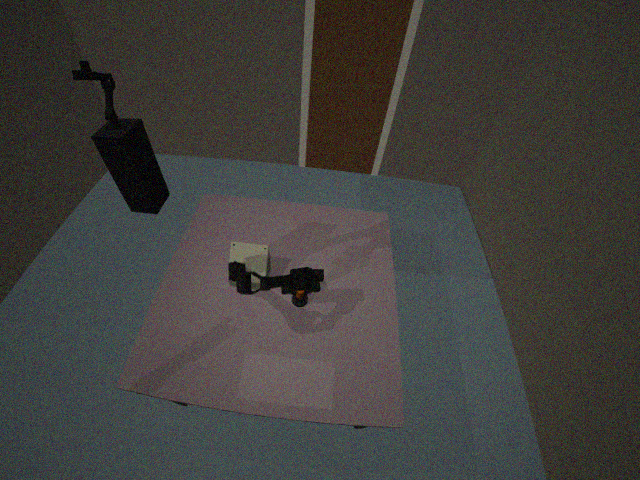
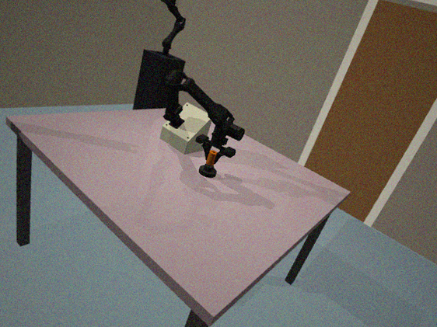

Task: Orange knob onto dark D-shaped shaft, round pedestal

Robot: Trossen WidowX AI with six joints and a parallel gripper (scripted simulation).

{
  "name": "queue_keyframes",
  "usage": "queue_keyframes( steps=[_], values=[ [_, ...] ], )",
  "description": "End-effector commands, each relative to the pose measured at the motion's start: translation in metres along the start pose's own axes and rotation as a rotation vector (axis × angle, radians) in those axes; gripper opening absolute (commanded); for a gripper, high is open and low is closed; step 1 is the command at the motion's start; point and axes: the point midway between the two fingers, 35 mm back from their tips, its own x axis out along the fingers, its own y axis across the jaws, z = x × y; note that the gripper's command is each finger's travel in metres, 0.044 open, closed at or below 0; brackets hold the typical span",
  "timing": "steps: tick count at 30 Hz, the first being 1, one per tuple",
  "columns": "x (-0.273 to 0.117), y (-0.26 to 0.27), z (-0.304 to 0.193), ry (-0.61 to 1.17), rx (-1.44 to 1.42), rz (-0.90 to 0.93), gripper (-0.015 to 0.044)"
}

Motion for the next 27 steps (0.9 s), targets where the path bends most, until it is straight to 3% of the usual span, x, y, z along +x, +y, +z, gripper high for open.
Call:
queue_keyframes(
  steps=[1, 20, 27],
  values=[
    [0.0035, 0.0003, 0.0007, 0.003, -0.005, -0.002, 0.0000],
    [0.0098, 0.0001, 0.0001, 0.004, 0.002, 0.001, 0.0000],
    [0.0098, 0.0001, 0.0001, 0.004, 0.002, 0.001, 0.0184]
  ],
)
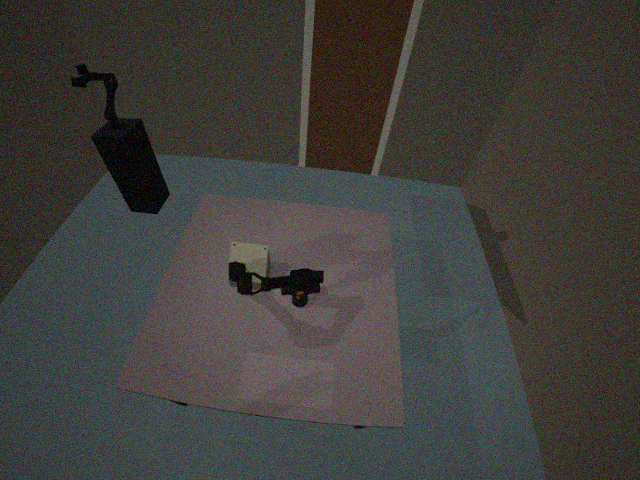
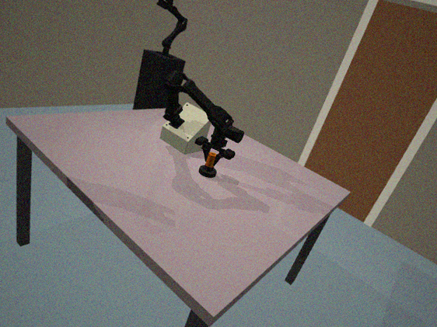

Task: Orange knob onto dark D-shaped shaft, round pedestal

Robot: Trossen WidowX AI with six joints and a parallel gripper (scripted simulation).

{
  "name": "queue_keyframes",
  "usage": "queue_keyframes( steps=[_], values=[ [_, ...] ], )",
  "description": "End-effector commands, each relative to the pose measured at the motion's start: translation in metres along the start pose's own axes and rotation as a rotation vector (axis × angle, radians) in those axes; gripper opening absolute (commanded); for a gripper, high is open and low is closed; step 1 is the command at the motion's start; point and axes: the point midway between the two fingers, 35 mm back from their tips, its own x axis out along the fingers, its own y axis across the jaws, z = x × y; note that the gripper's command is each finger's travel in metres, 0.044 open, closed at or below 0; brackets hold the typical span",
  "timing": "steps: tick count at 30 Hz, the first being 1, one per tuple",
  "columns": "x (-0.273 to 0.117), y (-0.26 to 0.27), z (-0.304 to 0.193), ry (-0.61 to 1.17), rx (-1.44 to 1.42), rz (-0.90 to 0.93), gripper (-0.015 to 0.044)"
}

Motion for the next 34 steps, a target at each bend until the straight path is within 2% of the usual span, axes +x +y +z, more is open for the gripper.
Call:
queue_keyframes(
  steps=[1, 10, 20, 27, 34],
  values=[
    [0.000, 0.000, 0.000, 0.000, 0.000, 0.000, 0.0210],
    [0.000, 0.000, 0.000, 0.000, 0.000, 0.000, 0.0440],
    [-0.003, -0.001, 0.000, -0.001, 0.000, -0.001, 0.0440],
    [-0.094, -0.001, 0.001, -0.004, -0.001, -0.001, 0.0440],
    [-0.096, -0.003, 0.002, -0.004, -0.001, -0.001, 0.0440]
  ],
)
